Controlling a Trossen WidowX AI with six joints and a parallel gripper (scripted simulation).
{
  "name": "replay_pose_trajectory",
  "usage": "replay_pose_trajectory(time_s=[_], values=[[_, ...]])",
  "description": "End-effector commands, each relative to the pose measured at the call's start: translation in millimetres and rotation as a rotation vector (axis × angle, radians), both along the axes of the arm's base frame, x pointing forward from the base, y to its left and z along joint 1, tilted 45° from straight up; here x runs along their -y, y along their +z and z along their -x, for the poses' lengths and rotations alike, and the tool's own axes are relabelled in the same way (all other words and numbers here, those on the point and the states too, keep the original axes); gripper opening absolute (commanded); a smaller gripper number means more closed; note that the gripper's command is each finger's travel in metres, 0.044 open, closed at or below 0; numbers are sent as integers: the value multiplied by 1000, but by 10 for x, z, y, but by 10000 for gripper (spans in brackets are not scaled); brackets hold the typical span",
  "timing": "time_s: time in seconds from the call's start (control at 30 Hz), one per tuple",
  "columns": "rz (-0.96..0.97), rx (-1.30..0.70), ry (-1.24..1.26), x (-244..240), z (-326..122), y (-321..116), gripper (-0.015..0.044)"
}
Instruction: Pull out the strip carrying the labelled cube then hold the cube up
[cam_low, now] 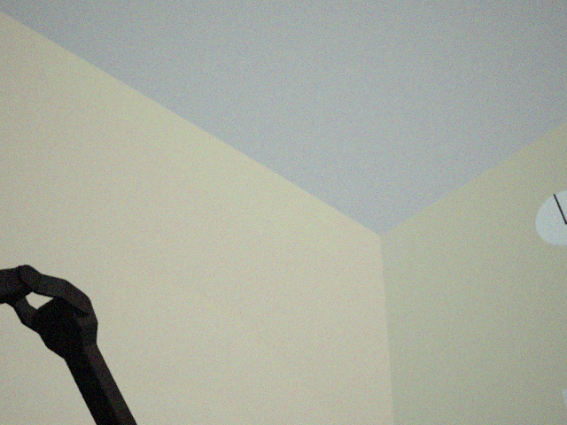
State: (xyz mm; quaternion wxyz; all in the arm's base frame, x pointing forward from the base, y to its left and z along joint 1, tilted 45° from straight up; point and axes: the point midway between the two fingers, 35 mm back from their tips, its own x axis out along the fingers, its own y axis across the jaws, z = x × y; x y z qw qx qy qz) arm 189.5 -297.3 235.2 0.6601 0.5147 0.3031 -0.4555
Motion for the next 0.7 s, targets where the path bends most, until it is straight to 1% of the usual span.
replay_pose_trajectory(time_s=[0.0,0.07,0.17,0.4,0.53,0.67], values=[[6,-4,10,-4,-22,-14,400],[52,-38,92,-46,-198,-130,400],[161,-108,274,-202,-591,-386,400],[426,-237,635,-791,-1320,-921,400],[588,-293,804,-1230,-1594,-1185,400],[754,-333,952,-1706,-1747,-1405,400]])
